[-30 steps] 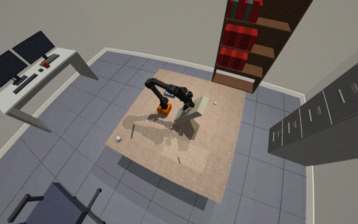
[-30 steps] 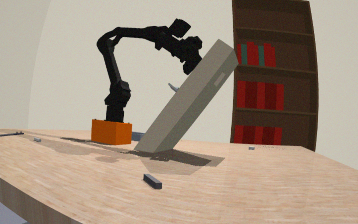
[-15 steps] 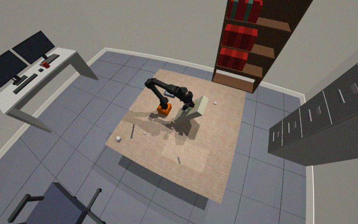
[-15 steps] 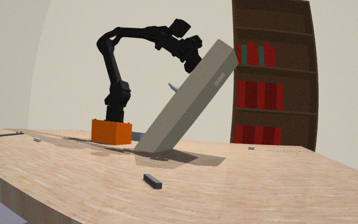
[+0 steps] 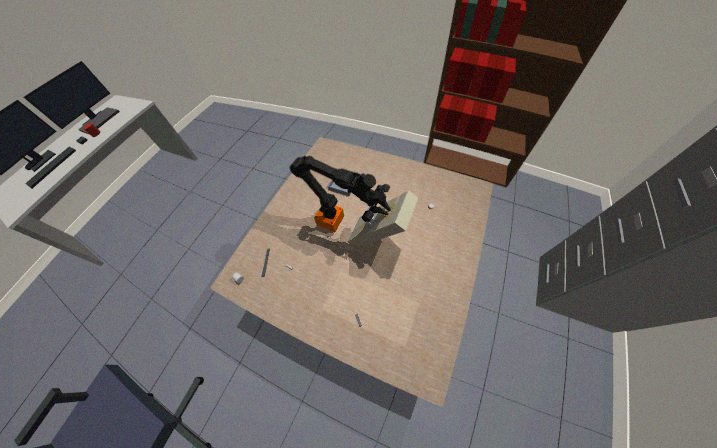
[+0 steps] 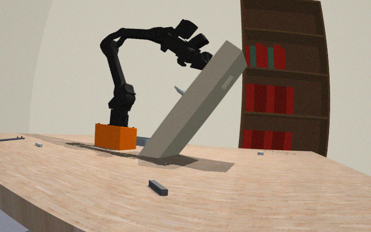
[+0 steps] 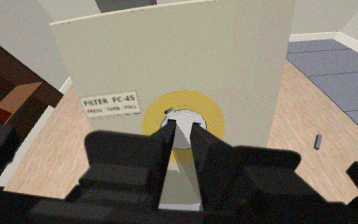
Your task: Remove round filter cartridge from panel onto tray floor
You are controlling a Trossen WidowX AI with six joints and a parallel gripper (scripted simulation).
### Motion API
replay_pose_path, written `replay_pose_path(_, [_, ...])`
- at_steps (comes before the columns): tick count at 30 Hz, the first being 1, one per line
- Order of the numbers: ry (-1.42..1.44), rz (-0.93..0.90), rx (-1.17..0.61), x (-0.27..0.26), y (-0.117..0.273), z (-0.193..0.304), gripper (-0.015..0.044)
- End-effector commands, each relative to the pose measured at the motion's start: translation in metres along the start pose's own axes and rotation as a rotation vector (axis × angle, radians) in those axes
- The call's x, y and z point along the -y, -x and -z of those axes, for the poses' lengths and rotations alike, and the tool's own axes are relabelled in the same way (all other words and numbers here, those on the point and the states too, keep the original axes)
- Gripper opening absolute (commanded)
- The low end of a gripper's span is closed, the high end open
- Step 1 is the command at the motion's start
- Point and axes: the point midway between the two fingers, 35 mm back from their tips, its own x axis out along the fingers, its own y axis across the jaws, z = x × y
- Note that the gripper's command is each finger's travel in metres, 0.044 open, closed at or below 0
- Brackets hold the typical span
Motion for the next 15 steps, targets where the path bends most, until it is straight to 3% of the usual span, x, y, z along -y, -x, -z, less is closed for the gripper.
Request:
replay_pose_path(1, [-0.155,0.002,-0.001,0.0004,-0.0038,0.0,0.0])
replay_pose_path(15, [-0.643,0.002,-0.001,0.0004,-0.0039,0.0,0.0])
